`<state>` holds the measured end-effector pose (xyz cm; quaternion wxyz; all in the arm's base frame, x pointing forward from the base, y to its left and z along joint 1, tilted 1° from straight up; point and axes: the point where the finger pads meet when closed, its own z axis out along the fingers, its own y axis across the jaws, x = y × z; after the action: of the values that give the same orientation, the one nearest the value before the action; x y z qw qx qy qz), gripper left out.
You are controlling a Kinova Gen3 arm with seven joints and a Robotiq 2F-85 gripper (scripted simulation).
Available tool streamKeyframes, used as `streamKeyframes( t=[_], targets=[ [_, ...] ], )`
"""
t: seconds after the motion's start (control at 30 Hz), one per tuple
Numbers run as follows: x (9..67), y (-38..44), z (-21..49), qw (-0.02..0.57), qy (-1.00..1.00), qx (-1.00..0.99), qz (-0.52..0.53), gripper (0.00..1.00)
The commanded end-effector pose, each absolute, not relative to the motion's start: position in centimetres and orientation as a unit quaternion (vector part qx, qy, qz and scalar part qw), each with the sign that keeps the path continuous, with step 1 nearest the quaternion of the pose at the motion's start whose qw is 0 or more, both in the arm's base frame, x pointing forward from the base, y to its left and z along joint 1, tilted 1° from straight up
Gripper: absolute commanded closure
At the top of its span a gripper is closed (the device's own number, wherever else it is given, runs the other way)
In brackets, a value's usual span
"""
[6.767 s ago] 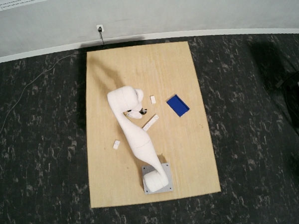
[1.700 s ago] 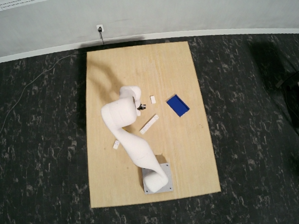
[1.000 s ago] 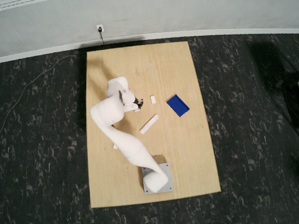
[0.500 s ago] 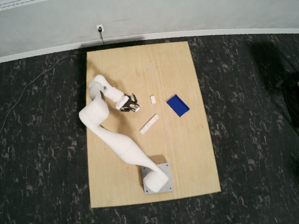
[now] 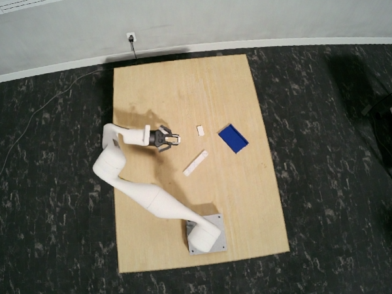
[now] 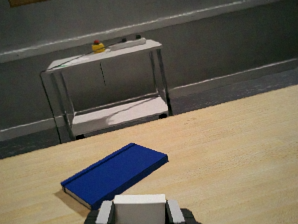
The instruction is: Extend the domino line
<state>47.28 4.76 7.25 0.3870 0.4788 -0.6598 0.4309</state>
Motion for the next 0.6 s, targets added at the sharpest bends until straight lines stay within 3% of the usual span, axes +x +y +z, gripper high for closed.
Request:
streamKeyframes(
  t=[0.0,0.57],
  targets=[
    [47.25,4.57,7.22,0.419,-0.592,0.520,0.451,0.69],
    [47.38,4.68,7.21,0.445,-0.521,0.557,0.469,0.69]
  ],
)
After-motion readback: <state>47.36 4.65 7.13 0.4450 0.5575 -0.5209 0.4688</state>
